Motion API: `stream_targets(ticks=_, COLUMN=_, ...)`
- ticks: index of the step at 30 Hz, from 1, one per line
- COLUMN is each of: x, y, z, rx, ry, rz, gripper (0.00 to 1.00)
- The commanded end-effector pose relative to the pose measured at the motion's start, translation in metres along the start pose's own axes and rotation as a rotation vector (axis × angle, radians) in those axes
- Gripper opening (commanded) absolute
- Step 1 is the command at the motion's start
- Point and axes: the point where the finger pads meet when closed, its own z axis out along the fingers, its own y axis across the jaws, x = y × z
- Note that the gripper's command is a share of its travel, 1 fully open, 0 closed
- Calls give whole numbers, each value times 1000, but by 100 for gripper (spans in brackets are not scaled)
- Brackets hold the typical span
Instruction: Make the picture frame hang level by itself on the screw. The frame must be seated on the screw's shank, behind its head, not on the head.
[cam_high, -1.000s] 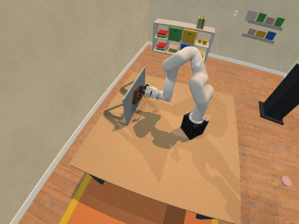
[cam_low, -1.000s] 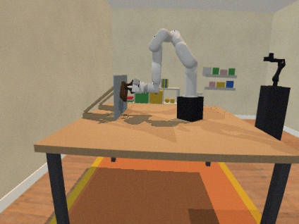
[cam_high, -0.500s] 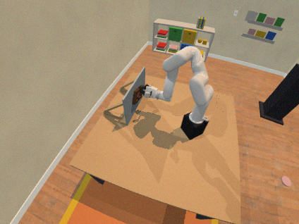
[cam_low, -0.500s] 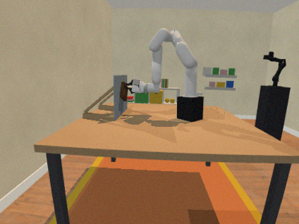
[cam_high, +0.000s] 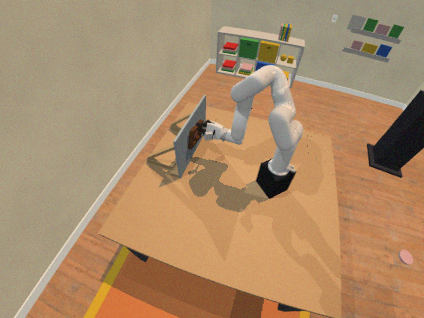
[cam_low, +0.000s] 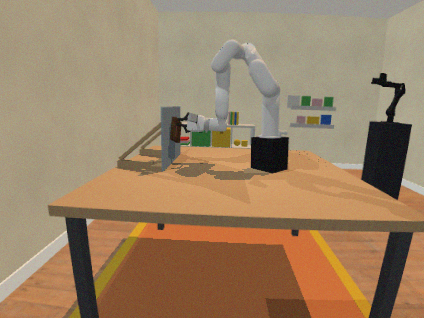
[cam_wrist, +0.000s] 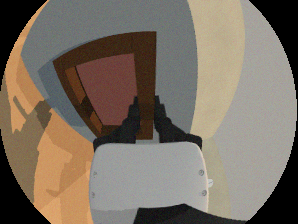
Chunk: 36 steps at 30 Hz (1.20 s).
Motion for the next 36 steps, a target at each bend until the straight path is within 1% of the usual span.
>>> stream_targets(ticks=1, x=2, y=2, z=1, rx=-3, ry=2, rz=-28, gripper=0)
stream_targets(ticks=36, x=11, y=2, z=1, rx=-3, ry=10, rz=-183, gripper=0)
